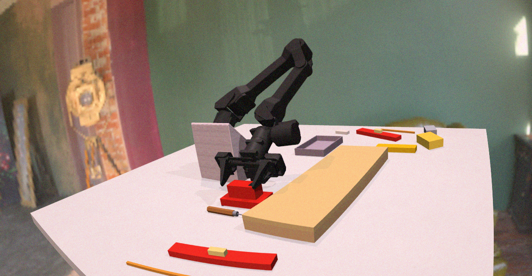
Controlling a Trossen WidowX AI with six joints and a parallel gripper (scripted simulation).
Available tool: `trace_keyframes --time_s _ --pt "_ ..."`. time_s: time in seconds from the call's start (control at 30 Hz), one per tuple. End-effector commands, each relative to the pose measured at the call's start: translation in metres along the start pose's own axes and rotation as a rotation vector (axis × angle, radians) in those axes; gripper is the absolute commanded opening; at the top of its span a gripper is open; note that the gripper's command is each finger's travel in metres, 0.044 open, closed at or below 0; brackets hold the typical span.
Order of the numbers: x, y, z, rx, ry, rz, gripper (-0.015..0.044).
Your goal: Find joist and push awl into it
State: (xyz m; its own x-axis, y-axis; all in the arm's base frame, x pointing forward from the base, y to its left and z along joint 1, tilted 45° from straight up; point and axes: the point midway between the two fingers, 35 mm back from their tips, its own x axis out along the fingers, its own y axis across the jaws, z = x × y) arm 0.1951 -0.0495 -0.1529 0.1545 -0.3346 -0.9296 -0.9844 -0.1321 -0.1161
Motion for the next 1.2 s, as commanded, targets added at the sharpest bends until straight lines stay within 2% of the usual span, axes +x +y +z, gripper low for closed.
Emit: trace_keyframes --time_s 0.0,1.03,1.17 --pt "-0.001 0.0 0.0 0.0 0.0 0.001 0.044" --pt "-0.024 0.0 0.0 0.0 -0.001 0.001 0.044" --pt "-0.03 -0.003 -0.013 0.0 -0.003 0.001 0.044"
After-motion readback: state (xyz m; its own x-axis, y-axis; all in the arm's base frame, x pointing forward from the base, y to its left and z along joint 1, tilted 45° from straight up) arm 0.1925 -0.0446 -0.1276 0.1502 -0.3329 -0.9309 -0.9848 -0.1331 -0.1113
